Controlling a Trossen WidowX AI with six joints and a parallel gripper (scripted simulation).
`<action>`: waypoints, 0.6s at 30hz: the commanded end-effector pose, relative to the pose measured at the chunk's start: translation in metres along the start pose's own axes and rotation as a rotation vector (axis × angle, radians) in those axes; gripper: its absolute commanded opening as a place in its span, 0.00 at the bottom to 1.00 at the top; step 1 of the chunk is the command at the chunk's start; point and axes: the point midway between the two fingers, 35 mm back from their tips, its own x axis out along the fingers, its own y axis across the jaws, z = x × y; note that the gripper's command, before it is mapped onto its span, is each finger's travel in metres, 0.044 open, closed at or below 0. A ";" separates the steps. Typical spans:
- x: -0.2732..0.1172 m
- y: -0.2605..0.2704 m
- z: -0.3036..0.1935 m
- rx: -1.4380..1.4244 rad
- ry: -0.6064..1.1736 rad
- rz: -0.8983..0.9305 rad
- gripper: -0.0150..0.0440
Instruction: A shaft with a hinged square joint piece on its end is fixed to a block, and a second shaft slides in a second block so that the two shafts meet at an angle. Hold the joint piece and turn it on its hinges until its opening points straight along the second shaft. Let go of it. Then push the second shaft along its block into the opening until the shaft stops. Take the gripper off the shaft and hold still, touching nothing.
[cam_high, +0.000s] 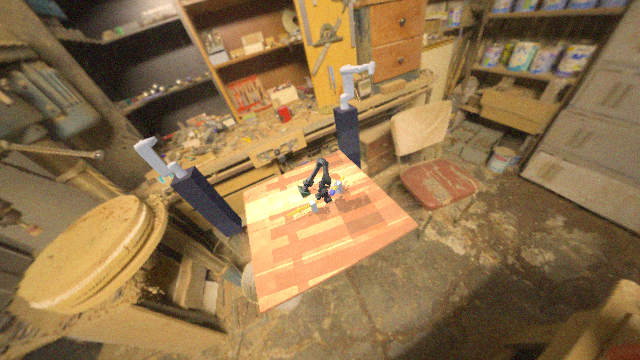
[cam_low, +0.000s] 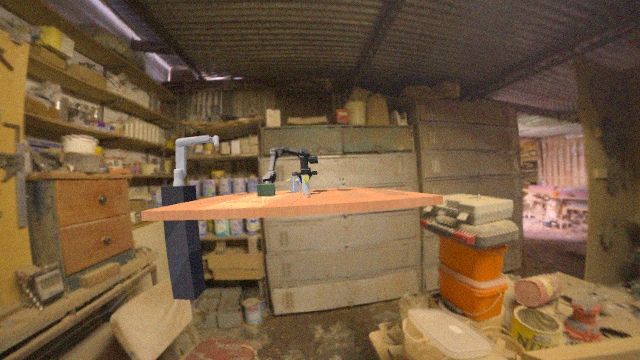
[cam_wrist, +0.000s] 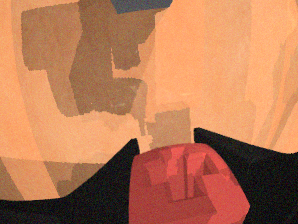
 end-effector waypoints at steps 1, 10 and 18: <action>0.000 0.000 0.000 -0.001 0.000 0.000 0.25; 0.000 0.000 0.000 -0.001 0.000 0.000 0.50; 0.000 0.000 0.000 -0.001 0.000 0.000 0.86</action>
